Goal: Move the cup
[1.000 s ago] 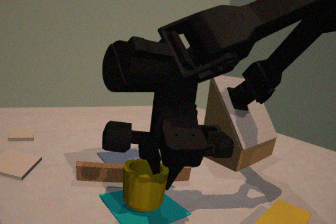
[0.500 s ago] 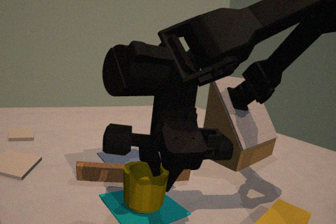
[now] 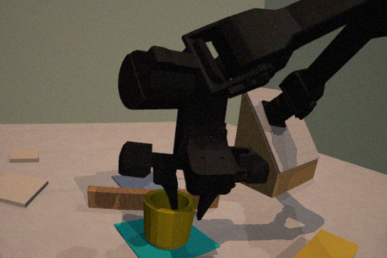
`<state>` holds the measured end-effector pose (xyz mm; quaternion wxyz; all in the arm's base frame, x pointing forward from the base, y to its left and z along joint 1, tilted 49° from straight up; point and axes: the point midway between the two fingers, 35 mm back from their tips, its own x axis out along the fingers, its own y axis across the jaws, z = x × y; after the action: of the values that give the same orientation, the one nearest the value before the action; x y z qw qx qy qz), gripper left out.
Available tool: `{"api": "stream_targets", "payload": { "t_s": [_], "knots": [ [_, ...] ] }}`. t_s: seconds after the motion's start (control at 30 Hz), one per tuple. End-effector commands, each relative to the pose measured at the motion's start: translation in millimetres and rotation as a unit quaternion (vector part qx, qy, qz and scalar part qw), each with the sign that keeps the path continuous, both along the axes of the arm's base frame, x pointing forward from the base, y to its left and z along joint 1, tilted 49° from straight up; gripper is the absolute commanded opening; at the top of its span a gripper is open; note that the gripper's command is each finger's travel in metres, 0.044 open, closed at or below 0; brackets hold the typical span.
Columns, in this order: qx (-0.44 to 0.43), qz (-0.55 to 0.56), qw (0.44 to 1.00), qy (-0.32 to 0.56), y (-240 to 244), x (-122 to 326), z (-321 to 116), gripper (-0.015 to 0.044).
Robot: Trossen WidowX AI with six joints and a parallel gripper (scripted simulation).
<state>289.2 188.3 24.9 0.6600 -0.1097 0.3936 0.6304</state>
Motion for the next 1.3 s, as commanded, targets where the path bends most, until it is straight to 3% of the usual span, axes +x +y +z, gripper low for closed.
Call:
{"api": "stream_targets", "payload": {
  "t_s": [0.0,1.2,1.27],
  "knots": [
    [0.000,0.001,1.000,-0.002,-2.2,1.4,2.6,0.0146],
    [-0.001,0.001,1.000,0.003,-42.4,3.1,28.1,0.0146],
    [-0.004,0.000,1.000,0.007,-40.4,2.0,25.2,0.0199]
  ]
}}
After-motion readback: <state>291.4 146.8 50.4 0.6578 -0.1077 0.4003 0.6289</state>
